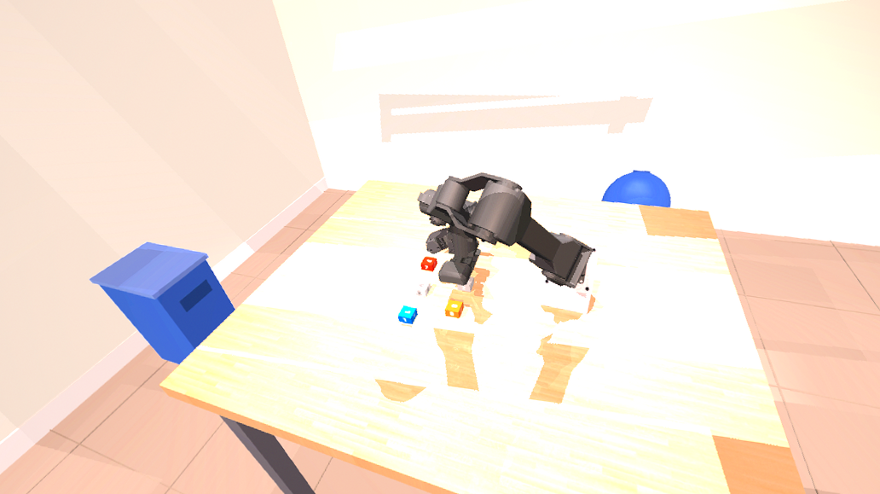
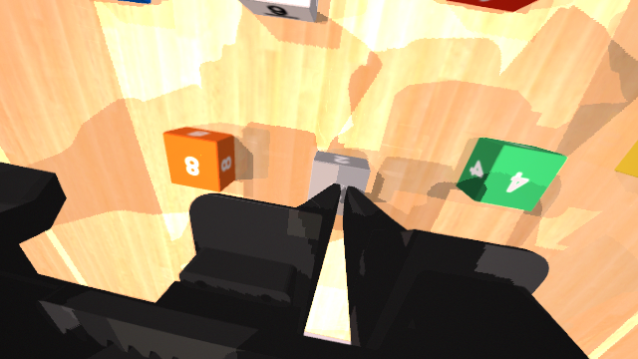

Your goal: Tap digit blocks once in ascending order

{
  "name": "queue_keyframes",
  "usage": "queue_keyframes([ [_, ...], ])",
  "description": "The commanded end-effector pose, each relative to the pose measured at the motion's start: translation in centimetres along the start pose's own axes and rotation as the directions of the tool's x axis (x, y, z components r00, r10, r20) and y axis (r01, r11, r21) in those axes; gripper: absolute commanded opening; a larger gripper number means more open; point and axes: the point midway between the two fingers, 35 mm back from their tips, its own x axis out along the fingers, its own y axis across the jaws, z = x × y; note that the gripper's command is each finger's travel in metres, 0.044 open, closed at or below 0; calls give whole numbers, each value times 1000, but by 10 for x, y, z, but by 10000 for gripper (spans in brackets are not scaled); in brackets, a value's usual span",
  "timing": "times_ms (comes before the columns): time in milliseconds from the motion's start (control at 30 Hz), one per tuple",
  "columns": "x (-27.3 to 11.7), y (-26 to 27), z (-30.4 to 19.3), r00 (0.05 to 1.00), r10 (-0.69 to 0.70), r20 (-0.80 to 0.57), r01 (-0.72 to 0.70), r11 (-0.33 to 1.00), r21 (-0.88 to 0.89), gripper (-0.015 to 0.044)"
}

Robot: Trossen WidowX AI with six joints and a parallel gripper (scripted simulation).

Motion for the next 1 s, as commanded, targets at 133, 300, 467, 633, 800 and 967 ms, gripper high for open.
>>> queue_keyframes([
  [133, -18, 0, -1, 1000, 2, -2, -2, 1000, 4, 20],
  [300, -27, 0, -1, 1000, 4, -3, -4, 1000, 5, 20],
  [467, -83, -2, 2, 1000, -2, -3, 3, 1000, 6, 20],
  [633, -108, 0, -1, 1000, 1, -4, -1, 1000, 5, 20],
  [800, -108, -2, 0, 1000, 1, -4, -1, 1000, 5, 20],
  [967, -111, -49, 18, 1000, -2, -2, 2, 1000, 5, 20],
])
